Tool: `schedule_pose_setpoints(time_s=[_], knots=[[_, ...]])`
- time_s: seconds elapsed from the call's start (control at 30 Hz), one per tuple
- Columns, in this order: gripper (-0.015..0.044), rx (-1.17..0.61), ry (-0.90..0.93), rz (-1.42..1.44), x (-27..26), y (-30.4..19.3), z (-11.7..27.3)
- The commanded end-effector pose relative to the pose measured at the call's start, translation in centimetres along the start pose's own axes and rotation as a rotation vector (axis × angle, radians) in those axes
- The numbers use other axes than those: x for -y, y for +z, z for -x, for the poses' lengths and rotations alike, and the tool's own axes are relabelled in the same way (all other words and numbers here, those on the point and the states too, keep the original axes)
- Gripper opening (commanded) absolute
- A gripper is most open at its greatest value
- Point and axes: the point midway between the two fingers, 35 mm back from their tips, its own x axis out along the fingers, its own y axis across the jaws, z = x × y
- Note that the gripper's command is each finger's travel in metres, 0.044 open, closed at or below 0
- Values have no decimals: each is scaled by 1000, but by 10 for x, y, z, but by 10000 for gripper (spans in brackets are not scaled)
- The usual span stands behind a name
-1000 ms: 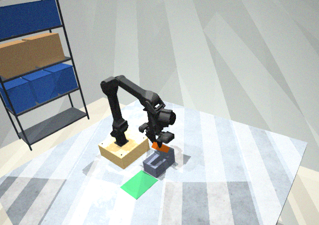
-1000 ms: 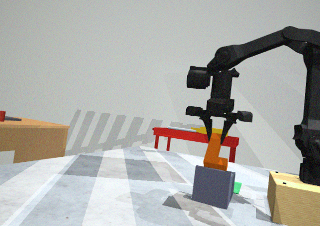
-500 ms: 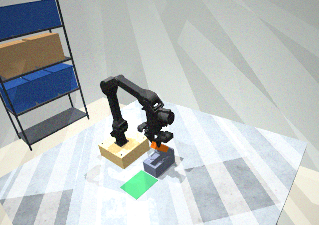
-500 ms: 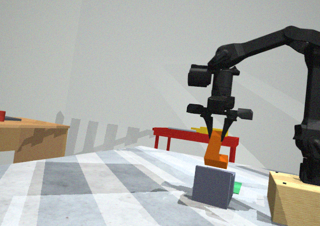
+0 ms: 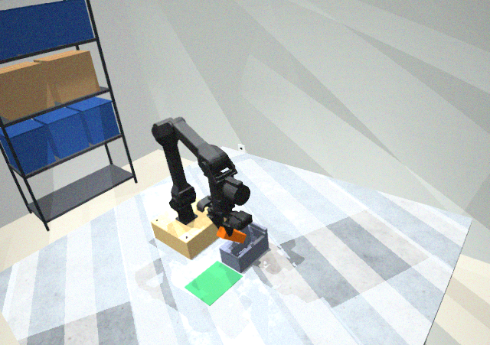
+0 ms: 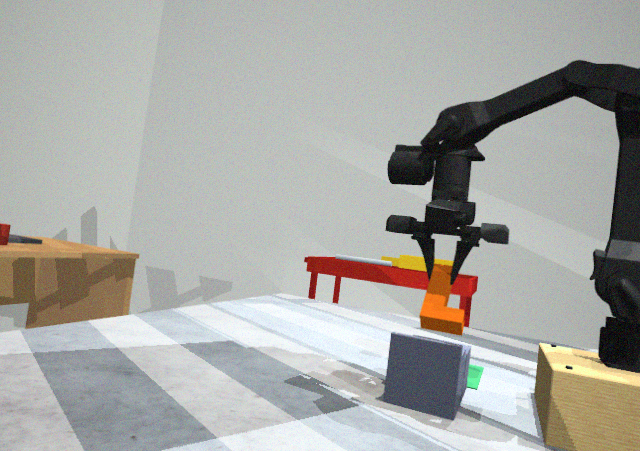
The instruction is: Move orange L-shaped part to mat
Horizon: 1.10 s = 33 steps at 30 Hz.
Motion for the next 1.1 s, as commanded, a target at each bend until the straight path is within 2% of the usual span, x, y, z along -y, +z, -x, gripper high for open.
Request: schedule_pose_setpoints(time_s=[0.0, 0.63, 1.07], knots=[[0, 3, -2, 3, -1, -16, 0], [0, -5, -1, 3, -10, -95, 0], [0, -5, -1, 3, -11, -99, -10]])
